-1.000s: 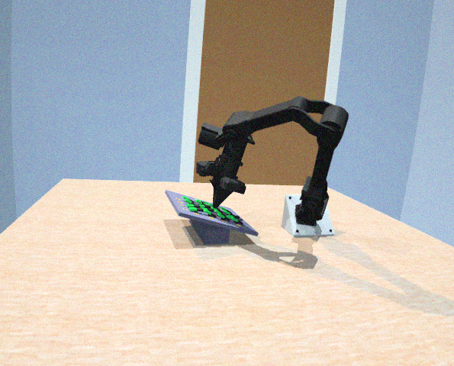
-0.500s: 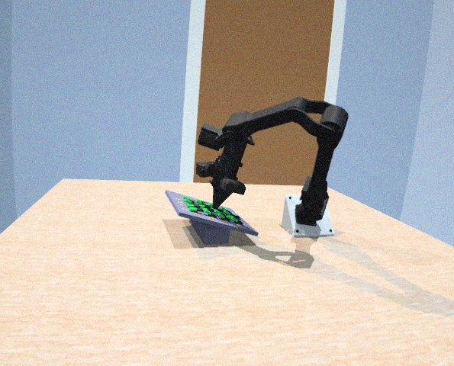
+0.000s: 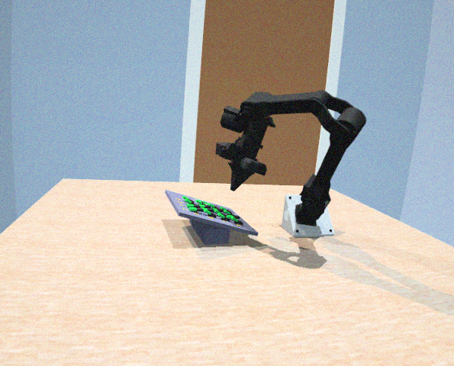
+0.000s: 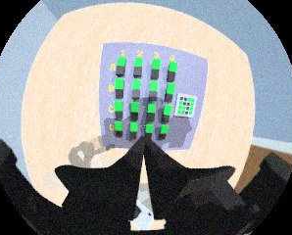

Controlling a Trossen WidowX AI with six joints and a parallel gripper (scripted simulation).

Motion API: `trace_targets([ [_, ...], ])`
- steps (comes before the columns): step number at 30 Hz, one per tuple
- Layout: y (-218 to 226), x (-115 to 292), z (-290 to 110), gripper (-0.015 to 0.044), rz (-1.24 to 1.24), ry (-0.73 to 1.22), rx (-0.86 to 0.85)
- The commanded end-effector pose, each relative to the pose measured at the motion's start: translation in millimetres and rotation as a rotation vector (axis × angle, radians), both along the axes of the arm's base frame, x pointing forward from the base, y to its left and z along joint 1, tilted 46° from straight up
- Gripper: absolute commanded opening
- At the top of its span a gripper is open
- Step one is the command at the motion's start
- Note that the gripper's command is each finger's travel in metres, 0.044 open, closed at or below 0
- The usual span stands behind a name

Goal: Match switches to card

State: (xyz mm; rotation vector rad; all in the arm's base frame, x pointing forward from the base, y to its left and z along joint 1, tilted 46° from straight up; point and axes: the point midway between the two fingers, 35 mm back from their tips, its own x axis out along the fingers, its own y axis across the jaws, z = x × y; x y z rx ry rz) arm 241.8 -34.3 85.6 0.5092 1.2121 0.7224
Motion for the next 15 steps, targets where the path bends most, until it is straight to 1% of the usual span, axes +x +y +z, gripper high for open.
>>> trace_targets([
  [1, 11, -32, 1, 0.0, 0.003, 0.009, 0.002],
  [5, 13, -33, -1, 0.0, 0.002, 0.009, 0.002],
  [9, 36, -29, -21, 0.0, -0.015, -0.008, 0.008],
  [15, 40, -28, -24, 0.0, -0.016, -0.01, 0.01],
])
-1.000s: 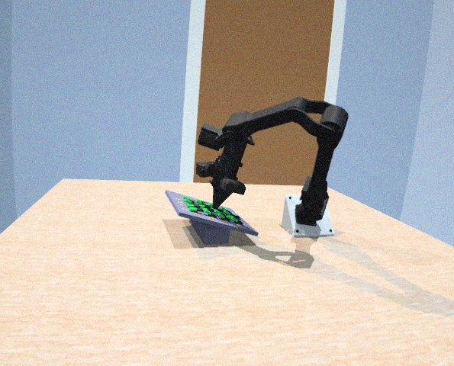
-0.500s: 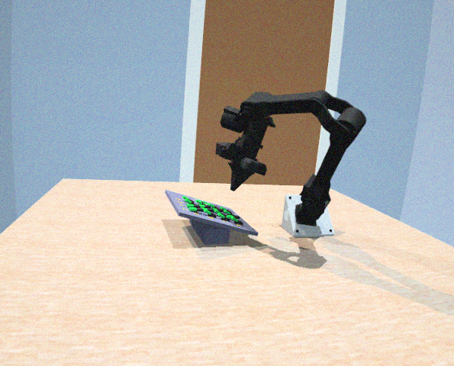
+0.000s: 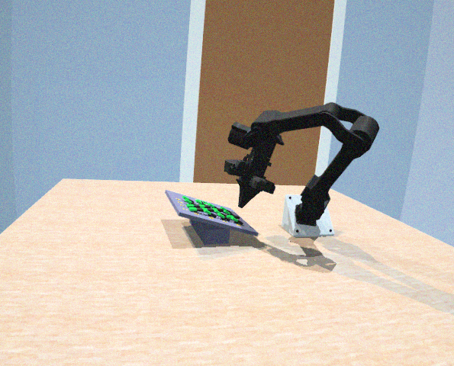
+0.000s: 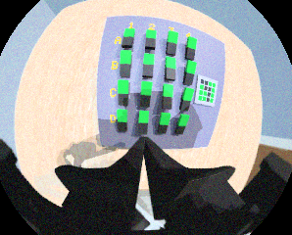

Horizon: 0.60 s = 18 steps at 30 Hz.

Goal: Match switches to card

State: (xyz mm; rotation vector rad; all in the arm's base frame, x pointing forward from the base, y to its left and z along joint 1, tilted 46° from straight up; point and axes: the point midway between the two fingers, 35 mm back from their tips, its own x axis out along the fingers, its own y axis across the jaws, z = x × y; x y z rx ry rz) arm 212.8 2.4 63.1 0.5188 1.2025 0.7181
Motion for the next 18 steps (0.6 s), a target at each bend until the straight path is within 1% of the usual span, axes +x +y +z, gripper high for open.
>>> trace_targets([
  [1, 6, 2, -4, 0.0, -0.005, -0.005, 0.003],
  [18, 19, 5, -15, 0.0, -0.005, -0.006, 0.004],
])
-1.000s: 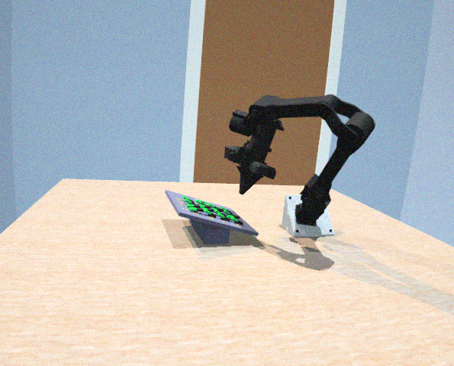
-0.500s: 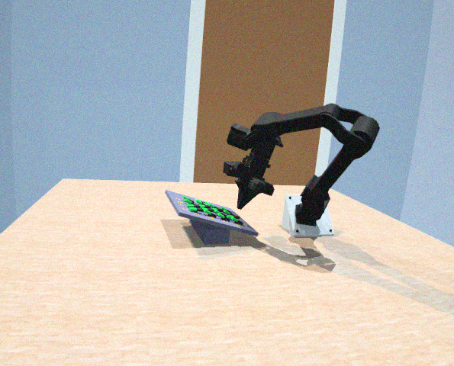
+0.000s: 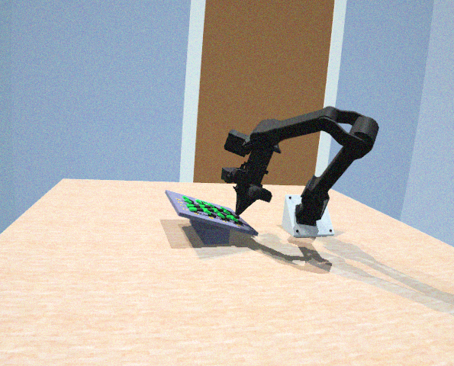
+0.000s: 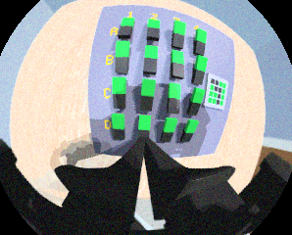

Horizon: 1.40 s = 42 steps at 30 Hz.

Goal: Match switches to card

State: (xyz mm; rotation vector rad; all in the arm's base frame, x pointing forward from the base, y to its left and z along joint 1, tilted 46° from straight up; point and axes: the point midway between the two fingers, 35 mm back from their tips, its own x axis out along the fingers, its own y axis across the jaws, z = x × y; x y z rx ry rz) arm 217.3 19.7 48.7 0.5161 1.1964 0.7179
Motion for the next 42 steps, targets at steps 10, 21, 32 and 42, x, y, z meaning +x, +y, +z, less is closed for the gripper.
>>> trace_targets([
  [10, 1.3, 0.1, -0.7, 0.0, -0.004, 0.001, 0.005],
  [21, 1.9, 0.2, -1.3, 0.0, -0.004, 0.001, 0.005],
  [32, 3.0, 0.5, -2.2, 0.0, -0.004, 0.001, 0.005],
  [42, 4.0, 0.7, -3.1, 0.0, -0.004, 0.0, 0.005],
])
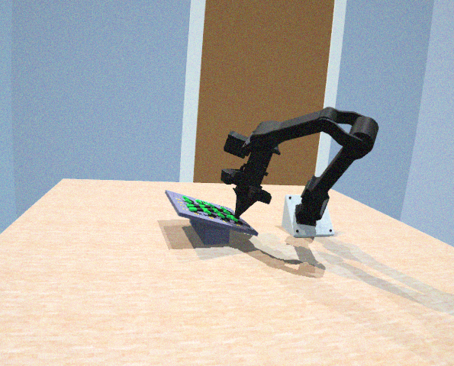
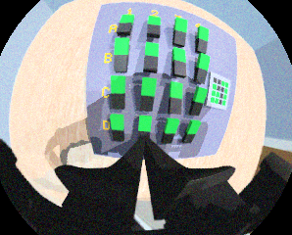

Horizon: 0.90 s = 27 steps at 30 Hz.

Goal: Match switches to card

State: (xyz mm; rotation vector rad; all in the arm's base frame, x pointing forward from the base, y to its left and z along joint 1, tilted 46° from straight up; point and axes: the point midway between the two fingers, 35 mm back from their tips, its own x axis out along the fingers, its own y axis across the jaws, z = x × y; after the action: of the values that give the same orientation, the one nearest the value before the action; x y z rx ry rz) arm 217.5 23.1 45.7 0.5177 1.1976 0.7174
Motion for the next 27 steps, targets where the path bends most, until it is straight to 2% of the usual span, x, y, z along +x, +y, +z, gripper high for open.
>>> trace_targets([
  [1, 1, 1, 0, 0.0, -0.003, -0.001, 0.004],
  [16, 2, 1, -1, 0.0, -0.003, -0.001, 0.004],
  [23, -45, -9, 39, 0.0, 0.015, 0.018, -0.004],
  [27, -47, -8, 40, 0.0, 0.015, 0.018, -0.004],
])
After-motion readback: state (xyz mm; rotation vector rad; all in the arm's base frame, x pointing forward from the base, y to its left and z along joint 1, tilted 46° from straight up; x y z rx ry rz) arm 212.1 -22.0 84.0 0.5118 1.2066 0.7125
